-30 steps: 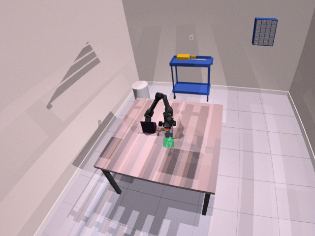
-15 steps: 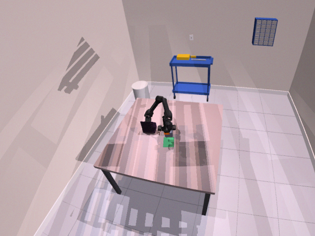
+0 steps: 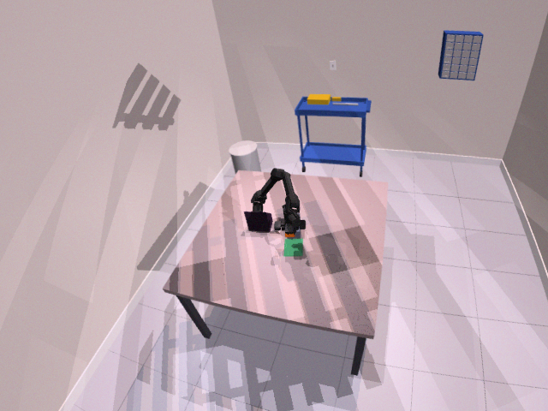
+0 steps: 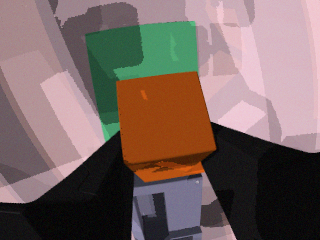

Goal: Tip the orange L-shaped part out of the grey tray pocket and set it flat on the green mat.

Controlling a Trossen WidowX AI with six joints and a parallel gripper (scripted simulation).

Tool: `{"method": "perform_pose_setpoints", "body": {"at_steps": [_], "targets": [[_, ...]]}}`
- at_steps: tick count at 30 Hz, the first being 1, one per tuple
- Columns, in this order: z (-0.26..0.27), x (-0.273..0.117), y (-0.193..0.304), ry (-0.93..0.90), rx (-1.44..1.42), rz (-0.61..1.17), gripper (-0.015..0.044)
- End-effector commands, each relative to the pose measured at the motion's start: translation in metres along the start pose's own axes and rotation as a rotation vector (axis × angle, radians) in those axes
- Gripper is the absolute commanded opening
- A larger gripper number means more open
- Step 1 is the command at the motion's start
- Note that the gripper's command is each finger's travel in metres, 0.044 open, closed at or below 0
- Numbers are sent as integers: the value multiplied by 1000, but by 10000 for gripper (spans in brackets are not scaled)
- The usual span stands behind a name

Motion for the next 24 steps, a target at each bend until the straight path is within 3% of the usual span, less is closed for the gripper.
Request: {"method": "perform_pose_setpoints", "body": {"at_steps": [1,24], "targets": [[-1,6,0,-4,9,4,0],[0,45,1,-5,8,6,0]]}}
Point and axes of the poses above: the point midway between the two fingers, 35 mm back from their tips, its own x axis out along the fingers, its own z axis across the jaws, y = z × x, the point moved 2 cm from there along -x, back along the fingers, and after that the axes turned 9 degrees about -x, right-handed, at the moved point
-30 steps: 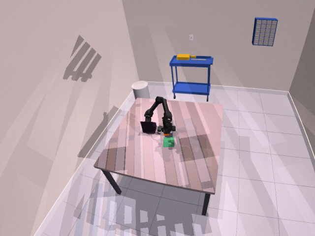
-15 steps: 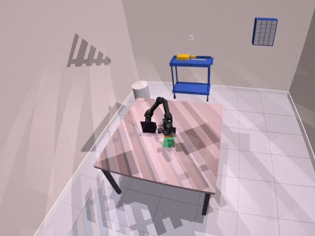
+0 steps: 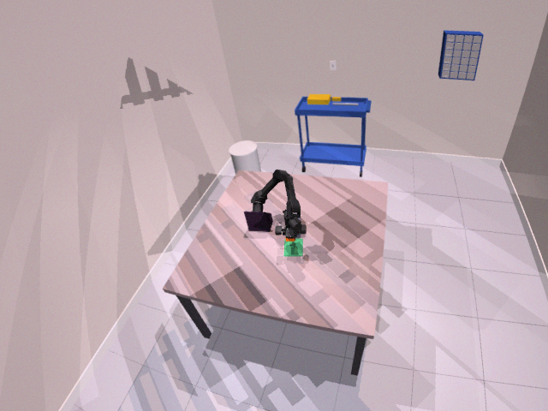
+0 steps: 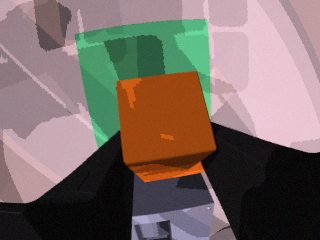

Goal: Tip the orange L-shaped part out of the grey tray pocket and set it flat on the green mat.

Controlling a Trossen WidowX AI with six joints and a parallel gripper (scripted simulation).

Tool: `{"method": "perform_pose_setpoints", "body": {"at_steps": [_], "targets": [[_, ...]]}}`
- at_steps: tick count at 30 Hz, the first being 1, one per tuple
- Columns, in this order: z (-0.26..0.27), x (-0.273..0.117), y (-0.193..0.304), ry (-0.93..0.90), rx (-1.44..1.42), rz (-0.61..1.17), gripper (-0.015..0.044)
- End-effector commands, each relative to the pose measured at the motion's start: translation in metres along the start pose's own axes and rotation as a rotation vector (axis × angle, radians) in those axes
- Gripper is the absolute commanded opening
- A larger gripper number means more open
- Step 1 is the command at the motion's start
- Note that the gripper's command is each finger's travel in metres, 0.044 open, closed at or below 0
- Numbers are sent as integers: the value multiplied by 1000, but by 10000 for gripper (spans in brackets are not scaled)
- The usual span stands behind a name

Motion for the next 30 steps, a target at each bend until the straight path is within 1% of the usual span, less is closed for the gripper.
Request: {"method": "perform_pose_setpoints", "body": {"at_steps": [1,16,24,30], "targets": [[-1,6,0,-4,9,4,0],[-1,31,1,-5,9,6,0],[-1,31,1,1,2,5,0],[-1,31,1,1,2,5,157]]}}
Point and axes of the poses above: the point midway between the two fingers, 35 mm back from their tips, its own x axis out along the fingers, its own z axis across the jaws, y = z × x, the point moved 2 cm from there along -x, back along the fingers, and after that the axes turned 9 degrees about -x, right-handed, at the moved point
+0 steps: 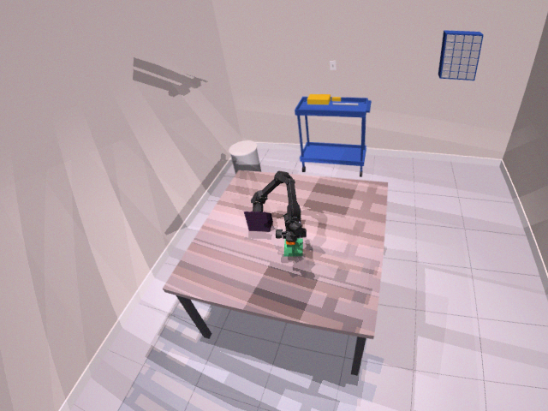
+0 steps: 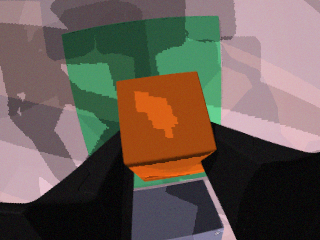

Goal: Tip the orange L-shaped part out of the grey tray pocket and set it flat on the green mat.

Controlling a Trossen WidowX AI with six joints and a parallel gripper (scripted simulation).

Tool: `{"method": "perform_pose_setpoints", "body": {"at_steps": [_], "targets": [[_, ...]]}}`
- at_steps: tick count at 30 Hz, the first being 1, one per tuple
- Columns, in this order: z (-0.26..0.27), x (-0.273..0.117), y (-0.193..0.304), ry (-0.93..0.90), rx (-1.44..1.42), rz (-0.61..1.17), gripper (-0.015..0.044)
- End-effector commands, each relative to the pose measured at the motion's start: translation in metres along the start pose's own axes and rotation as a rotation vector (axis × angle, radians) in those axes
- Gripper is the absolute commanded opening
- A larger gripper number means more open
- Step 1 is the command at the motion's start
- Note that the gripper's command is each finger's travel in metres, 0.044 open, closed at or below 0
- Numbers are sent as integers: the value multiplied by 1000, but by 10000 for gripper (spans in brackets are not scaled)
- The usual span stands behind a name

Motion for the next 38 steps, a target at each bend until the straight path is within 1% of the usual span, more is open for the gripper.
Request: {"method": "perform_pose_setpoints", "body": {"at_steps": [1,3,5,7,9,10,12,38], "targets": [[0,0,0,0,0,0,184],[0,0,0,0,0,0,236],[1,-9,-1,-1,1,-1,289],[2,-28,-3,-1,3,-3,341],[1,-58,-3,-2,5,-4,394],[0,-75,-2,-3,7,-4,400],[-1,-89,-1,-3,8,-3,400],[-1,-85,-4,-16,16,-12,400]]}}
Point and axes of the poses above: the point midway between the two fingers, 35 mm back from their tips, its own x axis out along the fingers, its own z axis across the jaws, y = z × x, the point moved 2 cm from there along -x, back along the fingers, and after that the axes turned 9 degrees about -x, right-handed, at the moved point
